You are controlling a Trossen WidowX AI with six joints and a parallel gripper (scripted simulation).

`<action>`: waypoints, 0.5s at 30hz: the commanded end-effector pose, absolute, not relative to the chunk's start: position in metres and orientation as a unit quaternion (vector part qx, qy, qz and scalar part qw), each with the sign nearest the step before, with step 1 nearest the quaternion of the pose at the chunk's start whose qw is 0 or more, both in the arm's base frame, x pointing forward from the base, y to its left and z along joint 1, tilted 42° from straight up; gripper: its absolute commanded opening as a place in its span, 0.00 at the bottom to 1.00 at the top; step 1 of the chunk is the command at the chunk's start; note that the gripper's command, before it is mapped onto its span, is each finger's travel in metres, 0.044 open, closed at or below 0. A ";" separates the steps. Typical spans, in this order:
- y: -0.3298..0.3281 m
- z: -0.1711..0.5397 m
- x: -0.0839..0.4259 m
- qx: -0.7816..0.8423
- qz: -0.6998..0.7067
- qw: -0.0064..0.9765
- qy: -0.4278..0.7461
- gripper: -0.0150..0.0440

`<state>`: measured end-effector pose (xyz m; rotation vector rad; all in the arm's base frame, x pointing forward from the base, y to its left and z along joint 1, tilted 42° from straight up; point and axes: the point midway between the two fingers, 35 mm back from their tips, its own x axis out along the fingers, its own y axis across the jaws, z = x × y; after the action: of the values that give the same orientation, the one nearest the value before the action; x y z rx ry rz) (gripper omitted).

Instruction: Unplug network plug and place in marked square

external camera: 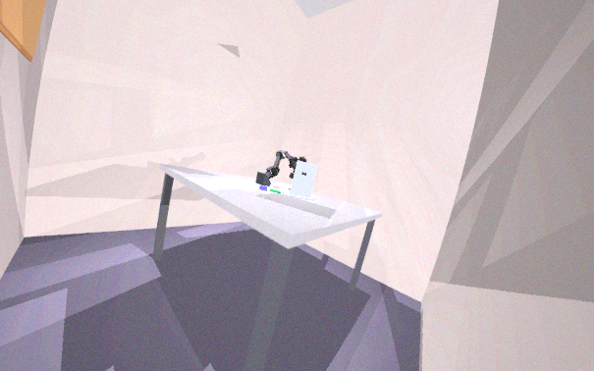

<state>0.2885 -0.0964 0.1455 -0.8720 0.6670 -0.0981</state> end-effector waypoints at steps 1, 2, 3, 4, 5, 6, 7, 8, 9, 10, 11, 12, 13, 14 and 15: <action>-0.088 0.141 0.293 -0.428 0.001 0.849 0.311 0.25; -0.086 0.139 0.294 -0.431 0.014 0.848 0.309 0.25; -0.083 0.138 0.295 -0.434 0.027 0.847 0.306 0.25; -0.081 0.136 0.296 -0.436 0.040 0.846 0.304 0.25; -0.078 0.135 0.296 -0.439 0.053 0.845 0.301 0.25; -0.076 0.133 0.297 -0.441 0.065 0.844 0.298 0.25; -0.074 0.132 0.298 -0.444 0.078 0.843 0.295 0.25; -0.071 0.131 0.298 -0.446 0.090 0.841 0.292 0.25; -0.069 0.129 0.299 -0.448 0.102 0.840 0.288 0.25; -0.066 0.128 0.299 -0.450 0.114 0.839 0.284 0.25; -0.064 0.127 0.300 -0.451 0.126 0.838 0.280 0.25; -0.061 0.126 0.300 -0.453 0.138 0.837 0.276 0.25; -0.059 0.125 0.300 -0.454 0.150 0.835 0.271 0.25; -0.056 0.124 0.300 -0.455 0.162 0.834 0.266 0.25; -0.054 0.124 0.301 -0.456 0.173 0.833 0.261 0.25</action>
<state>0.2992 -0.0600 0.1242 -0.9548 0.5843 0.3007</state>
